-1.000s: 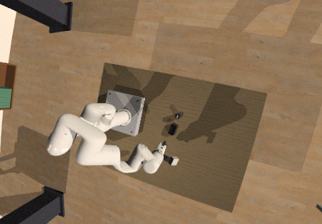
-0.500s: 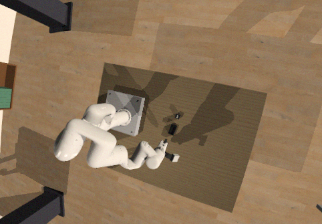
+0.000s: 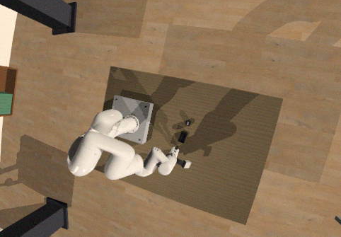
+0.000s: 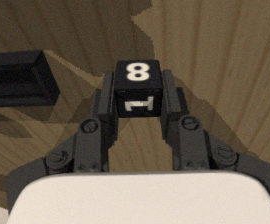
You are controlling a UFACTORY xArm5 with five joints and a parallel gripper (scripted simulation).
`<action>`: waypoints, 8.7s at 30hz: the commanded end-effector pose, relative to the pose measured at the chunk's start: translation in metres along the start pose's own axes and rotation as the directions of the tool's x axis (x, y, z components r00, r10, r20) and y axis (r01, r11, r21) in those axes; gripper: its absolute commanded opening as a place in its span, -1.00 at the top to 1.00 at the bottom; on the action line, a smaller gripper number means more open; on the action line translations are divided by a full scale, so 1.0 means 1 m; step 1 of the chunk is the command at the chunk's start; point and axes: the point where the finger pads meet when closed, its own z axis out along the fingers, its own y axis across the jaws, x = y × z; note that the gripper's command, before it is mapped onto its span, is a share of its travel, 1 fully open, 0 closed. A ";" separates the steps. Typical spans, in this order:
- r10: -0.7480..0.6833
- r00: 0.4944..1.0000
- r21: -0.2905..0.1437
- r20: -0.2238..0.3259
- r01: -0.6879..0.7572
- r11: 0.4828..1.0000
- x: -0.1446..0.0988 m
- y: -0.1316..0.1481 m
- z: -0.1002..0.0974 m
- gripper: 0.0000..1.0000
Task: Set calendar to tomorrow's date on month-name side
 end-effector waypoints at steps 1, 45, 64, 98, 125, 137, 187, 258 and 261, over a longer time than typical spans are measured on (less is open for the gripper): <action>0.000 1.000 -0.001 -0.003 0.000 1.000 0.002 0.000 0.002 0.47; 0.000 1.000 -0.001 -0.003 0.000 1.000 0.002 0.000 0.003 0.47; 0.000 1.000 -0.001 -0.003 0.000 1.000 0.002 0.000 0.006 0.47; 0.000 1.000 -0.001 -0.003 0.000 1.000 0.002 0.000 0.006 0.47; 0.000 1.000 -0.001 -0.003 0.000 1.000 0.002 0.000 0.006 0.47; 0.000 1.000 -0.001 -0.003 0.000 1.000 0.002 0.000 0.006 0.47; 0.000 1.000 -0.001 -0.004 0.000 1.000 0.002 0.000 -0.068 0.05; 0.002 1.000 0.001 -0.003 -0.002 1.000 0.001 -0.213 -0.071 0.05; 0.002 1.000 0.001 -0.003 -0.002 1.000 0.001 -0.213 -0.071 0.05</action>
